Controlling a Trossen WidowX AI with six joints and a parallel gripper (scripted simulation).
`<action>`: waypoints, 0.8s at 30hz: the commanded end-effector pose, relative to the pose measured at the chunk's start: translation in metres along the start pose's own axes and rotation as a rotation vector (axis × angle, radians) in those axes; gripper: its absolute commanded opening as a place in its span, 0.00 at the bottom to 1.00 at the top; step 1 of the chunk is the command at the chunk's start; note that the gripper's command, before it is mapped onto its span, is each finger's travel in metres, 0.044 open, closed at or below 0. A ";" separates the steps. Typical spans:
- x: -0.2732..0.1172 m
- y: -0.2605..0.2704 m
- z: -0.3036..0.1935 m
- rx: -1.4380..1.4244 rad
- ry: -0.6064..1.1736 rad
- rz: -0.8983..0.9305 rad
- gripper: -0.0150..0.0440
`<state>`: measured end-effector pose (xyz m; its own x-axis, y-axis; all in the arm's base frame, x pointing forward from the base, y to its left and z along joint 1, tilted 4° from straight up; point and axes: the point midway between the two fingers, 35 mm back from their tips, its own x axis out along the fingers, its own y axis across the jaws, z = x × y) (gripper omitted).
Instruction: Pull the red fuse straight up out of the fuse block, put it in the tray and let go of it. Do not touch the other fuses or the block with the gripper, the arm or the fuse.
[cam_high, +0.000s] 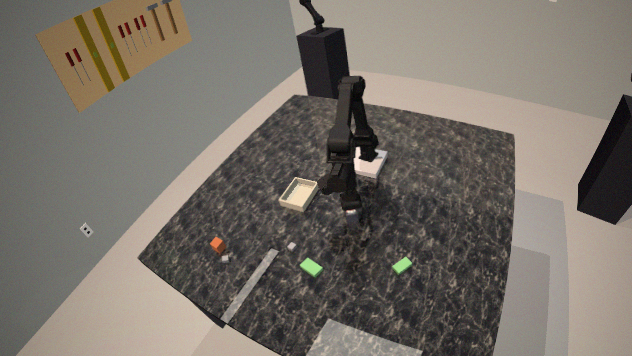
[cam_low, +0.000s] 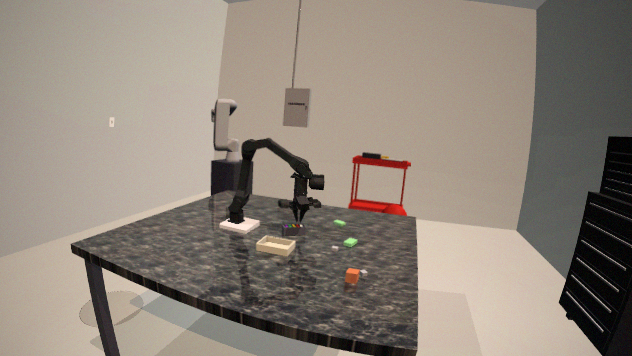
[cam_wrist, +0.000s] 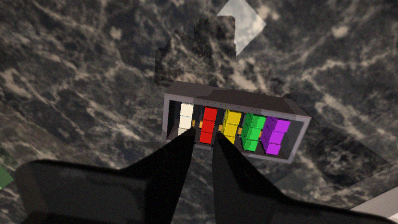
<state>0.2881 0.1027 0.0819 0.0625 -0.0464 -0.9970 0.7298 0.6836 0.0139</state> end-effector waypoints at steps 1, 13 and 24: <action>0.006 -0.001 -0.002 0.003 0.006 -0.001 0.36; 0.016 -0.002 -0.003 0.003 0.006 -0.001 0.36; 0.016 -0.002 -0.003 0.003 0.006 -0.001 0.36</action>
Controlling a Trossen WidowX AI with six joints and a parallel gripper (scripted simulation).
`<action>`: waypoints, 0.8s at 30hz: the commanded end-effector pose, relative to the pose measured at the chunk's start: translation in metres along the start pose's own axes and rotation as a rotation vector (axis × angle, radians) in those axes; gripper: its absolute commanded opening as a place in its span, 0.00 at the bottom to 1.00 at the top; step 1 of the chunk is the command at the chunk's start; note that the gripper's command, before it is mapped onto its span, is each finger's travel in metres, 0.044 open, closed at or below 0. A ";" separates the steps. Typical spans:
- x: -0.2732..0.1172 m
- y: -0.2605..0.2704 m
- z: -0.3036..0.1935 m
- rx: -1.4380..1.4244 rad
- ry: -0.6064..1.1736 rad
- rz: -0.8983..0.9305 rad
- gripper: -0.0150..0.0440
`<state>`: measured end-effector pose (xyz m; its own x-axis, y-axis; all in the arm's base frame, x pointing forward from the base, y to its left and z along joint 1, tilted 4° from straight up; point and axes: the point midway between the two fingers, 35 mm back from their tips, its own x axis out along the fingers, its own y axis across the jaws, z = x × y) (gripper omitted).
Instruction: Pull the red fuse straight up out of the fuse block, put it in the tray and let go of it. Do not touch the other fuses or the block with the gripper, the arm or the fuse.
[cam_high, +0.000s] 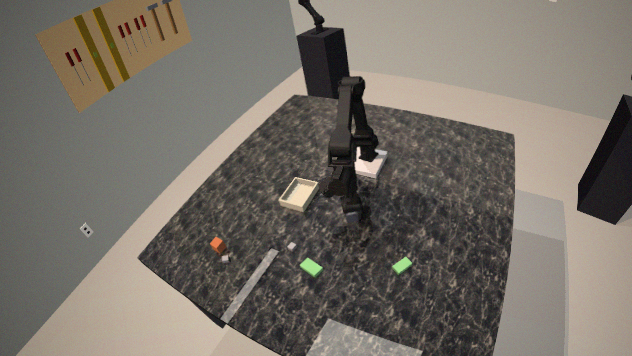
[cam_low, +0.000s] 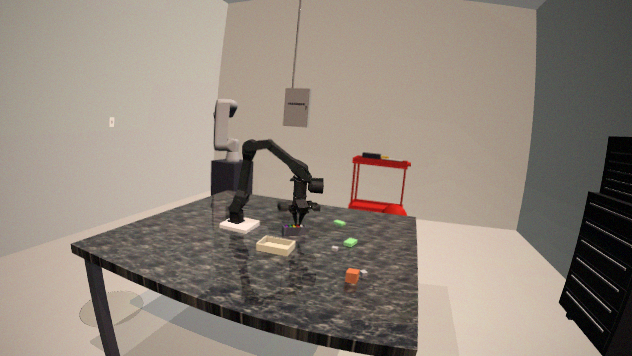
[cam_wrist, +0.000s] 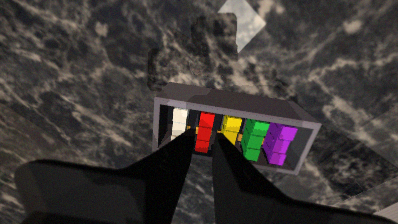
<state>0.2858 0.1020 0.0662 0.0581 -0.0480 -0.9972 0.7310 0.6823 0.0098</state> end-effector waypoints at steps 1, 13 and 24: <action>0.001 0.000 -0.001 0.001 0.005 0.003 0.36; 0.010 0.000 -0.001 0.001 0.004 0.003 0.36; 0.010 0.000 0.000 0.002 0.000 0.001 0.33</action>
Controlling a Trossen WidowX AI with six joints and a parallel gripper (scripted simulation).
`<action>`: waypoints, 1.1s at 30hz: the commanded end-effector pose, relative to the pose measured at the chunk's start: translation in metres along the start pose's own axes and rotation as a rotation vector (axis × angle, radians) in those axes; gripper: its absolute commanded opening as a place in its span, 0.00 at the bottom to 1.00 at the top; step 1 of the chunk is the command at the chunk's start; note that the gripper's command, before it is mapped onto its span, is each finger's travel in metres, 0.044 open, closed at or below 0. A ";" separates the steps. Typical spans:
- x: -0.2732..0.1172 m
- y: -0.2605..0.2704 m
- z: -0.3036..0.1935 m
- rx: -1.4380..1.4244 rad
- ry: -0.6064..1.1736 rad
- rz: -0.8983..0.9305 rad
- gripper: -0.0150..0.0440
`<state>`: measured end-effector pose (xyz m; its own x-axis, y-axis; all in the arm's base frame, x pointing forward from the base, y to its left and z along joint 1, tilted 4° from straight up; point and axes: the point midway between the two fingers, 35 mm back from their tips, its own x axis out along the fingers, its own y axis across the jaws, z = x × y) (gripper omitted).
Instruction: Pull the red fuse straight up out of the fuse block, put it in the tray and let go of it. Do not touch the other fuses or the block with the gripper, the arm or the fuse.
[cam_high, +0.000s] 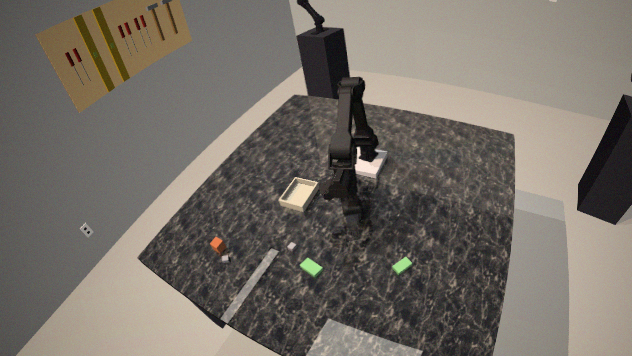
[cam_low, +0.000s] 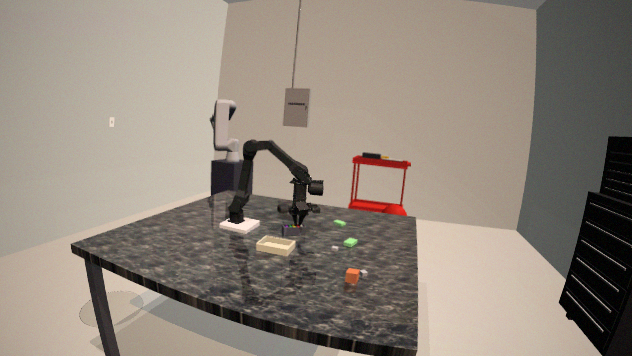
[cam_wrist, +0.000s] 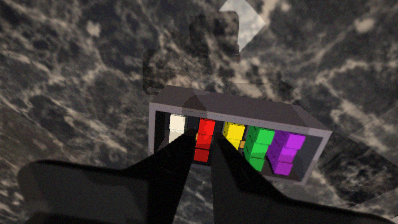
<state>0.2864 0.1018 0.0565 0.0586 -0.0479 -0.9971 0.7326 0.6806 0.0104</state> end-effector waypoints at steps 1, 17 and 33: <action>0.000 0.000 0.000 0.000 0.000 0.001 0.31; -0.003 0.000 0.000 0.000 0.000 0.001 0.25; -0.011 0.001 0.000 0.000 0.001 0.001 0.25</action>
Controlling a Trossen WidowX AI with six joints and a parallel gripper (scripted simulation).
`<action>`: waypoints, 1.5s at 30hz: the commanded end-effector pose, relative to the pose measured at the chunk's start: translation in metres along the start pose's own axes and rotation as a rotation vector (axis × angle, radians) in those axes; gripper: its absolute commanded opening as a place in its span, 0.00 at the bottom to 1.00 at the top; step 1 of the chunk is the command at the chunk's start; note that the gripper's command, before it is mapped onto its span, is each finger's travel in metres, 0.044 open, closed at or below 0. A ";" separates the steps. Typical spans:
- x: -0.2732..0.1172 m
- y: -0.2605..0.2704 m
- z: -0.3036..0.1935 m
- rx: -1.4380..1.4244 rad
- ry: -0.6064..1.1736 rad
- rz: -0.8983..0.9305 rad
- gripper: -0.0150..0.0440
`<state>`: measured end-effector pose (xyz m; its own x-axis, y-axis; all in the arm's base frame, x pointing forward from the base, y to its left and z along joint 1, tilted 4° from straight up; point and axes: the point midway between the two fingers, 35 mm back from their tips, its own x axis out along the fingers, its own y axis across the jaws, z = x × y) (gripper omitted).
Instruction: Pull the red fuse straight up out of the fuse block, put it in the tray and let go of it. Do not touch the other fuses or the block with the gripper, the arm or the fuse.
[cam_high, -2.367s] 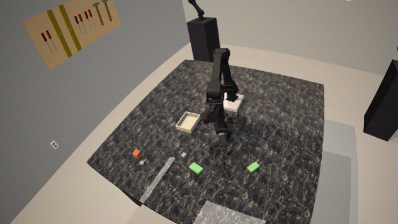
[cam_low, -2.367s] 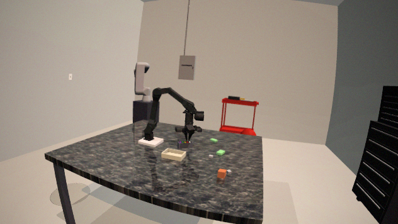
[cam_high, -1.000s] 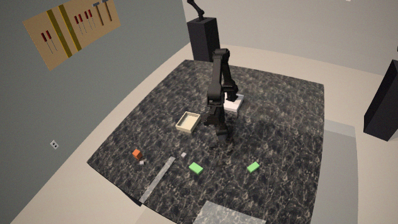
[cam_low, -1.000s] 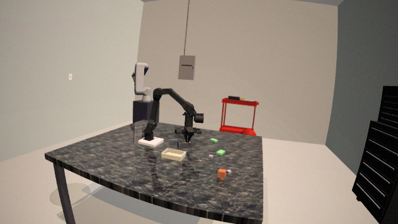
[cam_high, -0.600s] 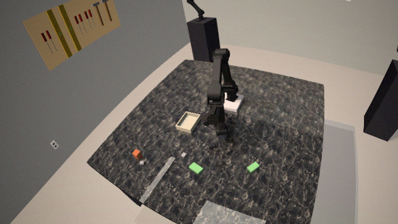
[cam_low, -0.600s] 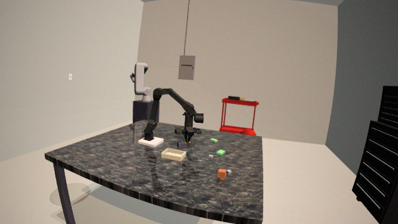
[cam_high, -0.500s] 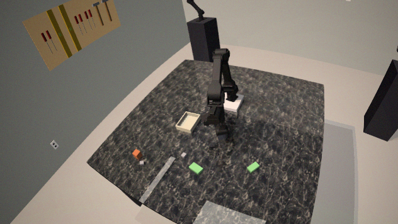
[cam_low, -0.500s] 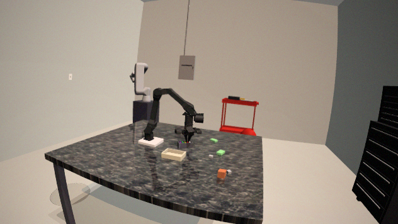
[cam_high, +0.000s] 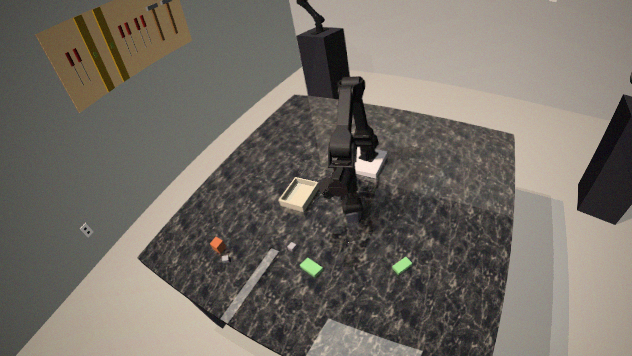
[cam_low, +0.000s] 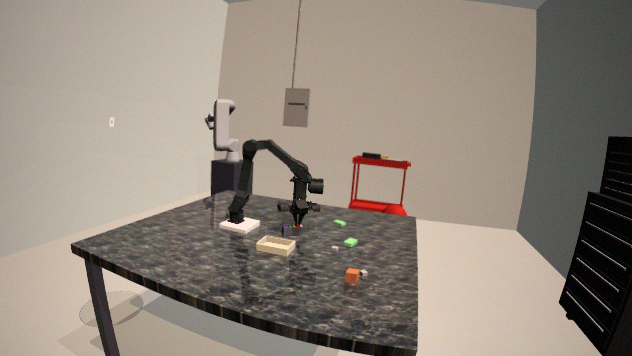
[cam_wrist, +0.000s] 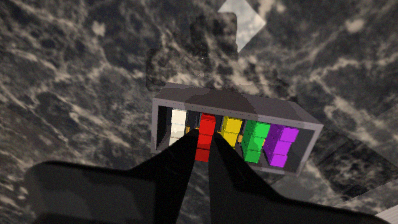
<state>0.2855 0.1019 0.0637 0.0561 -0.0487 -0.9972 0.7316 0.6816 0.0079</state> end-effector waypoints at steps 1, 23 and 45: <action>-0.004 0.001 0.000 0.001 0.000 0.004 0.25; -0.015 0.001 0.000 0.001 0.002 0.004 0.25; -0.025 0.001 0.000 0.001 0.003 0.005 0.25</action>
<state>0.2837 0.1025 0.0854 0.0537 -0.0495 -0.9973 0.7297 0.6838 0.0054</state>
